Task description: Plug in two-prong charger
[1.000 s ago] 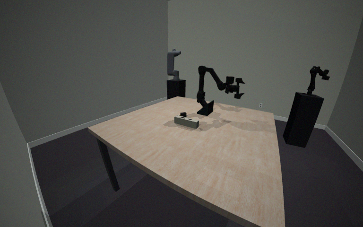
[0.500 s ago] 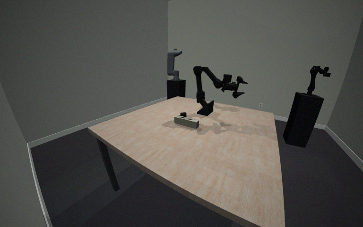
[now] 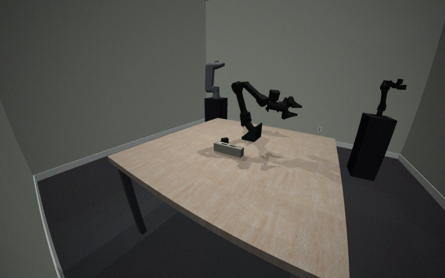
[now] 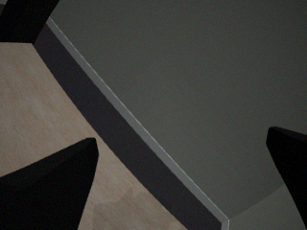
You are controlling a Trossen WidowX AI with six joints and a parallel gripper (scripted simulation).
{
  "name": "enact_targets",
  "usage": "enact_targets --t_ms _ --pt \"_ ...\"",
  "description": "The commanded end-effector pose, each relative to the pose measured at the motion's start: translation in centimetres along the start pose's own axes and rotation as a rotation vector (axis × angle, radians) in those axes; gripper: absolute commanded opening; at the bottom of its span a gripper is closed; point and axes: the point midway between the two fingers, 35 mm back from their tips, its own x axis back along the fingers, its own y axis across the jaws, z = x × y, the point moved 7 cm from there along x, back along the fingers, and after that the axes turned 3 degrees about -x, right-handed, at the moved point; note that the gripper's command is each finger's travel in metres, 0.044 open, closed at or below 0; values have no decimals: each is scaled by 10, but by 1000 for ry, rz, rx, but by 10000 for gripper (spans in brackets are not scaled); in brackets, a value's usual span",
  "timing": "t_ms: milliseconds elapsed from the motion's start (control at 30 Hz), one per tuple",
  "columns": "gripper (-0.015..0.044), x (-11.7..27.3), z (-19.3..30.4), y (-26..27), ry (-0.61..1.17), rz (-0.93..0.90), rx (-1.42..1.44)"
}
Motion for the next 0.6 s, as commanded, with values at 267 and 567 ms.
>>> enact_targets --t_ms 267,567 --pt "440 40 40 -25 206 105 -414" --pt "440 76 70 -34 351 204 -731"
